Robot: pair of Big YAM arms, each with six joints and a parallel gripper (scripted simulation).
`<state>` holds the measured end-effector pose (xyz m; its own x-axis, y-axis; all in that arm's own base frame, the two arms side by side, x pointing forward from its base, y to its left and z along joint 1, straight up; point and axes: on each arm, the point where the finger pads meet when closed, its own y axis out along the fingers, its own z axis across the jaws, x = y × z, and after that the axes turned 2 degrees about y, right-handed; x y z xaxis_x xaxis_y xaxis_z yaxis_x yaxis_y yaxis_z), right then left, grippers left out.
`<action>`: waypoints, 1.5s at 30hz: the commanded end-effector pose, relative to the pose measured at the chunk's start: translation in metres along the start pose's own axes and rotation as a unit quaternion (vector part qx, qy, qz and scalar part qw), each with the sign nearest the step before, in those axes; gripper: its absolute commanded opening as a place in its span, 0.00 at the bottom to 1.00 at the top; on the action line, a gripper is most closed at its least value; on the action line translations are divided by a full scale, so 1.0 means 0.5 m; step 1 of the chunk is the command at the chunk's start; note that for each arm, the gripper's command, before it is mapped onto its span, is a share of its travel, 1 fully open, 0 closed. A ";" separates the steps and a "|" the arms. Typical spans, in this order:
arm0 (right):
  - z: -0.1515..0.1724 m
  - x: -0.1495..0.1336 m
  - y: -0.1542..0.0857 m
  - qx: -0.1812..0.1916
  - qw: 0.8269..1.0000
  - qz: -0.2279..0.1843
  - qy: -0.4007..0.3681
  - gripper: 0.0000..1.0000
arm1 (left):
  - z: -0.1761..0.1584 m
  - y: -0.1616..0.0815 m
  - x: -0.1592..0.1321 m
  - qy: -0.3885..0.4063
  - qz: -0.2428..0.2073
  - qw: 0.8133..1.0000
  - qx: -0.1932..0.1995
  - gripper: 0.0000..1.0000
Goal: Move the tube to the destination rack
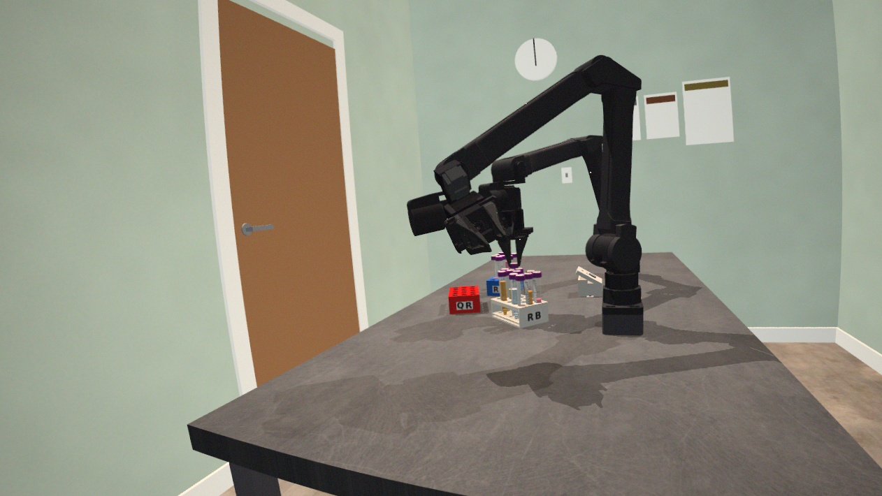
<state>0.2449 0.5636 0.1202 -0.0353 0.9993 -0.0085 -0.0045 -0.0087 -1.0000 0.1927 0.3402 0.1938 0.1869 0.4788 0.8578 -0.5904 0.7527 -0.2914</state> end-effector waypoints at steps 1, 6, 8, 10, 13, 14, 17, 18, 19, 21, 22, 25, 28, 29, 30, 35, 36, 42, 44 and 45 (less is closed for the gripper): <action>-0.017 0.011 -0.062 -0.016 0.999 -0.032 -0.001 0.00 | -0.006 -0.006 0.024 -0.015 -0.002 1.000 -0.004 0.30; -0.010 0.001 -0.044 -0.012 1.000 -0.023 -0.001 0.00 | -0.006 -0.006 0.024 -0.015 -0.002 1.000 -0.004 0.30; -0.013 0.010 -0.054 -0.016 0.999 -0.031 -0.001 0.00 | -0.006 -0.006 0.024 -0.015 -0.002 1.000 -0.004 0.30; -0.010 0.006 -0.046 -0.014 1.000 -0.027 -0.001 0.00 | -0.006 -0.006 0.024 -0.015 -0.002 1.000 -0.004 0.30; -0.007 0.001 -0.037 -0.012 1.000 -0.024 -0.001 0.00 | -0.006 -0.006 0.024 -0.015 -0.002 1.000 -0.004 0.30; -0.006 0.000 -0.036 -0.012 1.000 -0.023 -0.001 0.00 | -0.006 -0.006 0.024 -0.015 -0.002 1.000 -0.004 0.30; -0.008 0.006 -0.040 -0.014 1.000 -0.028 -0.001 0.00 | -0.006 -0.006 0.024 -0.015 -0.002 1.000 -0.004 0.30; -0.005 0.001 -0.032 -0.012 1.000 -0.023 -0.001 0.00 | -0.006 -0.006 0.024 -0.015 -0.002 1.000 -0.004 0.30; -0.005 0.002 -0.031 -0.012 1.000 -0.024 -0.001 0.00 | -0.006 -0.006 0.024 -0.015 -0.002 1.000 -0.004 0.30; -0.005 0.002 -0.031 -0.012 1.000 -0.024 -0.001 0.00 | -0.006 -0.006 0.024 -0.015 -0.002 1.000 -0.004 0.30; -0.012 0.017 -0.057 -0.018 0.999 -0.035 -0.001 0.00 | -0.006 -0.006 0.024 -0.015 -0.002 1.000 -0.004 0.30; -0.008 0.011 -0.039 -0.016 0.999 -0.031 -0.001 0.00 | -0.006 -0.006 0.024 -0.015 -0.002 1.000 -0.004 0.30; -0.003 0.003 -0.026 -0.012 1.000 -0.024 -0.001 0.00 | -0.006 -0.006 0.024 -0.015 -0.002 1.000 -0.004 0.30; -0.007 0.012 -0.035 -0.016 0.999 -0.031 -0.001 0.00 | -0.006 -0.006 0.024 -0.015 -0.002 1.000 -0.004 0.30; -0.006 0.011 -0.034 -0.015 0.999 -0.030 -0.001 0.00 | -0.006 -0.006 0.024 -0.015 -0.002 1.000 -0.004 0.30; -0.004 0.009 -0.031 -0.014 1.000 -0.028 -0.001 0.00 | -0.006 -0.006 0.024 -0.015 -0.002 1.000 -0.004 0.30; -0.008 0.016 -0.016 -0.011 1.000 -0.022 0.000 0.00 | -0.006 -0.006 0.024 -0.015 -0.002 1.000 -0.004 0.30; -0.008 0.016 -0.016 -0.011 1.000 -0.022 0.000 0.00 | -0.006 -0.006 0.024 -0.015 -0.002 1.000 -0.004 0.30; -0.008 0.016 -0.016 -0.011 1.000 -0.022 0.000 0.24 | -0.006 -0.006 0.024 -0.015 -0.002 1.000 -0.004 0.30; -0.008 0.016 -0.016 -0.011 1.000 -0.022 0.000 0.24 | -0.006 -0.006 0.024 -0.015 -0.002 1.000 -0.004 0.30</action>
<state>0.2443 0.5620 0.1095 -0.0352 0.9994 -0.0041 -0.0026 -0.0042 -1.0000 0.1927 0.3402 0.1938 0.1869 0.4788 0.8578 -0.5904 0.7527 -0.2914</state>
